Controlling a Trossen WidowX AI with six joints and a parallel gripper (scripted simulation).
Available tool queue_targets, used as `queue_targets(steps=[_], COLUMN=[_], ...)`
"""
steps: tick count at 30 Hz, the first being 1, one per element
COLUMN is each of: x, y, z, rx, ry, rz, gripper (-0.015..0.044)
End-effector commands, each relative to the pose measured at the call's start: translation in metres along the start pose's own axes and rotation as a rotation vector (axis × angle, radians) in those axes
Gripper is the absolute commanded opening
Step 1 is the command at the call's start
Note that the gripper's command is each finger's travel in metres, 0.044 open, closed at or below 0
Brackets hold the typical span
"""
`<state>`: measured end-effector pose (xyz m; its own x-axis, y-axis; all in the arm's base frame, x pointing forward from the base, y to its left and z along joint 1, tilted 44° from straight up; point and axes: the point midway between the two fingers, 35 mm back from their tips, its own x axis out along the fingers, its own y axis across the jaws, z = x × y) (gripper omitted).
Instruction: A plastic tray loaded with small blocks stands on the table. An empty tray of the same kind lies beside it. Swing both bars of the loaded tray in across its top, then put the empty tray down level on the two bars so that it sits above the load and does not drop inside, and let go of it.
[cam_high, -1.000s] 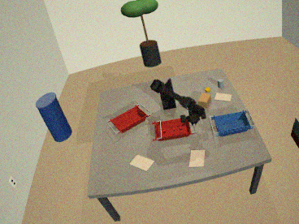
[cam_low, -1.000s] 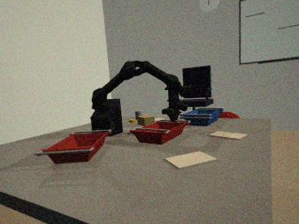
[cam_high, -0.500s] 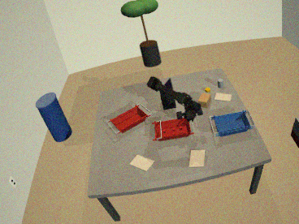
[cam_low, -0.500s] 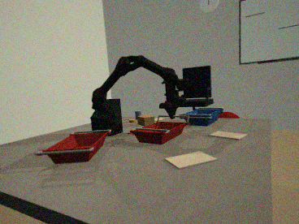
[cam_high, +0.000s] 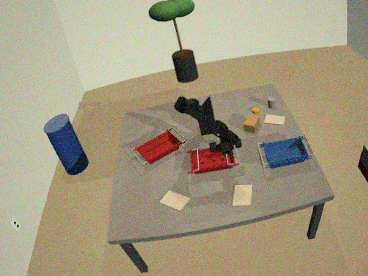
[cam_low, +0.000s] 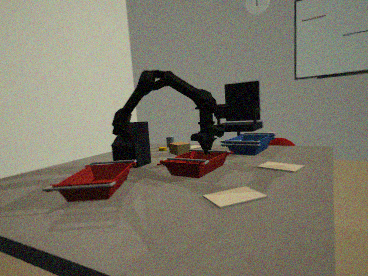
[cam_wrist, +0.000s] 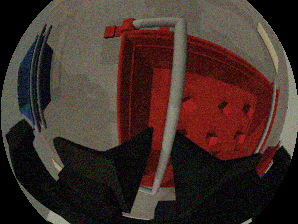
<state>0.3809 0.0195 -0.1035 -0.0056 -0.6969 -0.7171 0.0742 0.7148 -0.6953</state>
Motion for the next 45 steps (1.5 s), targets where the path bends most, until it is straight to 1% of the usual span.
queue_targets(steps=[1, 5, 7, 10, 11, 31, 34, 45], x=[-0.013, -0.038, -0.044, -0.044, -0.037, -0.037, -0.037, -0.038], y=[0.001, 0.005, 0.005, 0.005, 0.006, 0.006, 0.006, 0.006], z=[0.0, 0.0, 0.0, 0.0, -0.002, -0.002, -0.002, -0.002], rx=[-0.005, -0.005, -0.004, -0.004, -0.015, -0.015, -0.015, -0.012], ry=[-0.009, -0.009, -0.009, -0.009, -0.008, -0.008, -0.008, -0.008], rz=[0.01, 0.012, 0.012, 0.012, 0.006, 0.006, 0.006, 0.006], gripper=[0.0085, 0.0085, 0.0085, 0.0085, 0.0085, 0.0085, 0.0006, 0.0])
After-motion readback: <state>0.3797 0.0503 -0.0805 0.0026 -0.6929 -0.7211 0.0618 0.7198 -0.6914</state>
